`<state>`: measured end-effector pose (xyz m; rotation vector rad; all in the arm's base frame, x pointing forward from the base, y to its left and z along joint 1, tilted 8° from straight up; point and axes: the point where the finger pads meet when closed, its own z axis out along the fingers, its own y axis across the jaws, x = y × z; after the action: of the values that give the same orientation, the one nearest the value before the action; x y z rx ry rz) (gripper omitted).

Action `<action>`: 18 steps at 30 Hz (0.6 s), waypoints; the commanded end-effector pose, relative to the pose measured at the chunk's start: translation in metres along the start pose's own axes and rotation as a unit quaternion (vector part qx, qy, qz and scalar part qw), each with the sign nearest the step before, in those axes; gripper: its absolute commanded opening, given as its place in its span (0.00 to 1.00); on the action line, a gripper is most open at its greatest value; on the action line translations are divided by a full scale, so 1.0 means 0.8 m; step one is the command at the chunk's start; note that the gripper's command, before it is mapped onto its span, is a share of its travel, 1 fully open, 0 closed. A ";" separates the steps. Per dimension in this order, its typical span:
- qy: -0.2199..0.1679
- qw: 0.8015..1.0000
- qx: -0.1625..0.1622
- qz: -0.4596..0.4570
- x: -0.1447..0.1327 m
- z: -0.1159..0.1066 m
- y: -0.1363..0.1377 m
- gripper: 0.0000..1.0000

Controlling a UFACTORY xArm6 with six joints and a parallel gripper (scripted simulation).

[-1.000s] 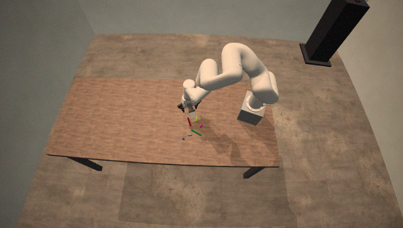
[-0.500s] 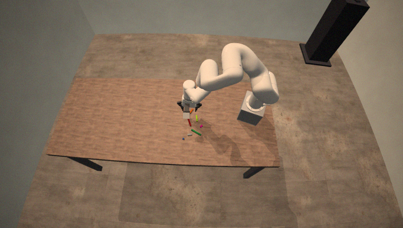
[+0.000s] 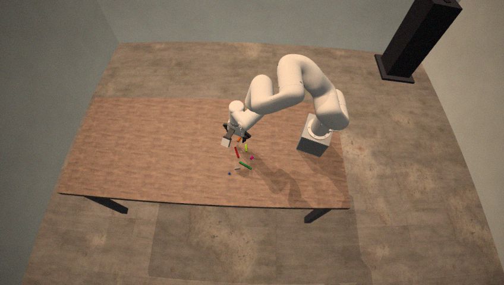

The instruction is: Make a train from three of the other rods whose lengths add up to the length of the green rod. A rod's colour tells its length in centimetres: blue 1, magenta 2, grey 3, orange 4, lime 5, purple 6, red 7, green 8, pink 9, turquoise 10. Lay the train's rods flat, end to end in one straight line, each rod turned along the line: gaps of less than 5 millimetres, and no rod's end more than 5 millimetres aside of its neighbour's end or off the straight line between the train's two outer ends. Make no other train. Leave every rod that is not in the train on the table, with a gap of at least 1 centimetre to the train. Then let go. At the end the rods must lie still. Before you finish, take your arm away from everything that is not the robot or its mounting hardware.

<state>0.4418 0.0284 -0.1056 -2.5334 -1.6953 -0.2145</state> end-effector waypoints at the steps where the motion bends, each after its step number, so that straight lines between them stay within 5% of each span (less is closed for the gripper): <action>1: -0.018 0.997 0.008 0.081 0.003 -0.001 0.001 1.00; 18: -0.019 0.953 0.004 0.303 0.008 -0.001 -0.002 1.00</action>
<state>0.4414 0.0332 -0.1049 -2.8374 -1.0322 -0.1753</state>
